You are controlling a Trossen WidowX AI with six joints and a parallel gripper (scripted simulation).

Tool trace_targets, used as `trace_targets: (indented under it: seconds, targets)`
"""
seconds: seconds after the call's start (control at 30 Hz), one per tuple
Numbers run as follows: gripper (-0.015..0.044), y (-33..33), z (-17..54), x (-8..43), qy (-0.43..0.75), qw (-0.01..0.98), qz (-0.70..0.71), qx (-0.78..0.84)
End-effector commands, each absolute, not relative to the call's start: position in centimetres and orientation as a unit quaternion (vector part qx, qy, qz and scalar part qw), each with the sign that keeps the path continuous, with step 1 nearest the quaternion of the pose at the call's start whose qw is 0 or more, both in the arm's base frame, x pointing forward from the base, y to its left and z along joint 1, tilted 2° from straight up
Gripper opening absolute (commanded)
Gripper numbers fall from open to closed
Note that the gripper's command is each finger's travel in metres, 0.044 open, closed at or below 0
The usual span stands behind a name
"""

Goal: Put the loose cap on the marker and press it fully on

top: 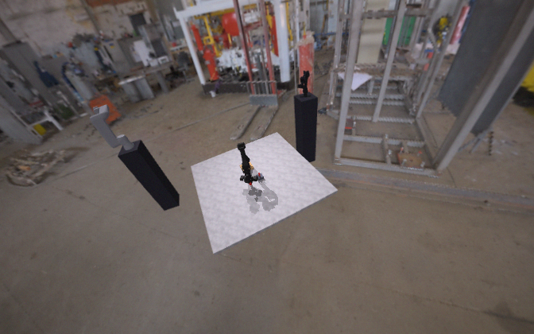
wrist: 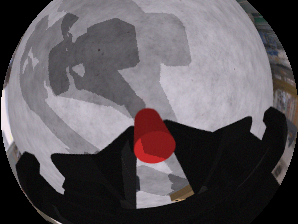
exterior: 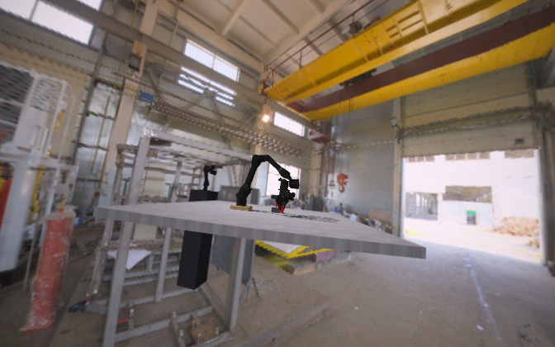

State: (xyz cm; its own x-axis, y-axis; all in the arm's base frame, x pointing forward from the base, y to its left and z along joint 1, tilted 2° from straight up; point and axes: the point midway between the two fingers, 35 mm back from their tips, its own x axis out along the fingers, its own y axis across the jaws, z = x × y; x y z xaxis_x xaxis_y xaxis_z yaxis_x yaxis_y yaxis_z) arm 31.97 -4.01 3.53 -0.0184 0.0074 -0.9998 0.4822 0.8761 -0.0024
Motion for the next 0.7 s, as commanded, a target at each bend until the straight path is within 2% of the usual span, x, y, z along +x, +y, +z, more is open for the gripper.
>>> trace_targets:
  seconds: [0.0, 0.47, 0.67]
  targets:
    - [0.0, -4.0, 5.0, 32.1, 0.689, 0.681, -0.174, 0.179]
    - [0.0, -4.0, 8.1, 32.0, 0.689, 0.681, -0.174, 0.179]
    - [0.0, -2.0, 8.8, 31.5, 0.689, 0.68, -0.173, 0.179]
